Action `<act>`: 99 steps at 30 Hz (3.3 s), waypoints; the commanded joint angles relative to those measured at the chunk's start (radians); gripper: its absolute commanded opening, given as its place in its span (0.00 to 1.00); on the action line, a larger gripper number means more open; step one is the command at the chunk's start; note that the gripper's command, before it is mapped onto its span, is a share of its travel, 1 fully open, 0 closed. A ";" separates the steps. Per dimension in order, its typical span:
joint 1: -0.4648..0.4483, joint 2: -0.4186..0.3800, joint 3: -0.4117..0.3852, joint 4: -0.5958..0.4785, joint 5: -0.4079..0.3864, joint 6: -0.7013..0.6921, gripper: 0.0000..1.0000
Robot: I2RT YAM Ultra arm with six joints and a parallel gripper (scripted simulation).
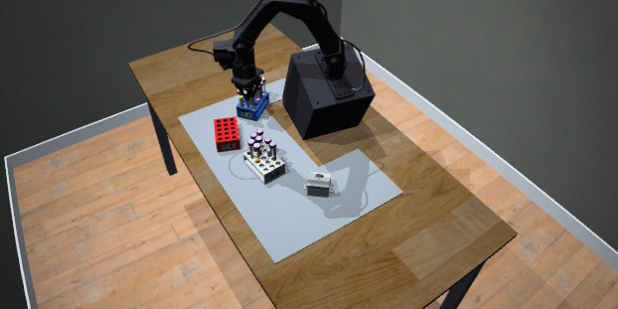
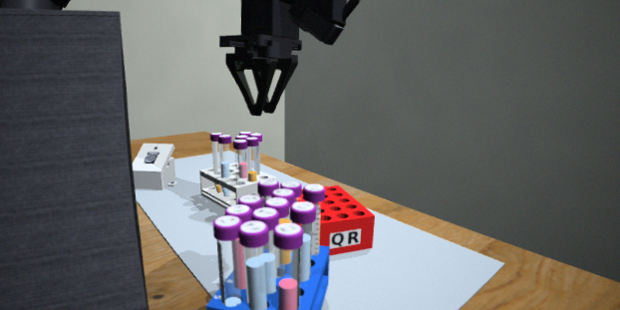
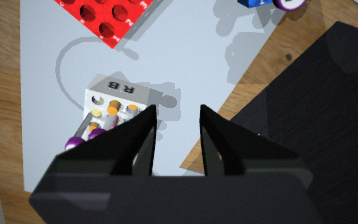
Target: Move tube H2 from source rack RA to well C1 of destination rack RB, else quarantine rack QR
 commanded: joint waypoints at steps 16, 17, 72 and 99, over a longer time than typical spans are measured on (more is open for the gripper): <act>-0.012 -0.028 0.030 -0.006 -0.003 0.540 0.30; -0.032 -0.002 0.027 -0.004 0.010 0.528 0.30; -0.446 0.241 0.083 0.001 0.093 0.083 0.30; -0.408 0.366 0.060 0.161 0.083 0.130 0.30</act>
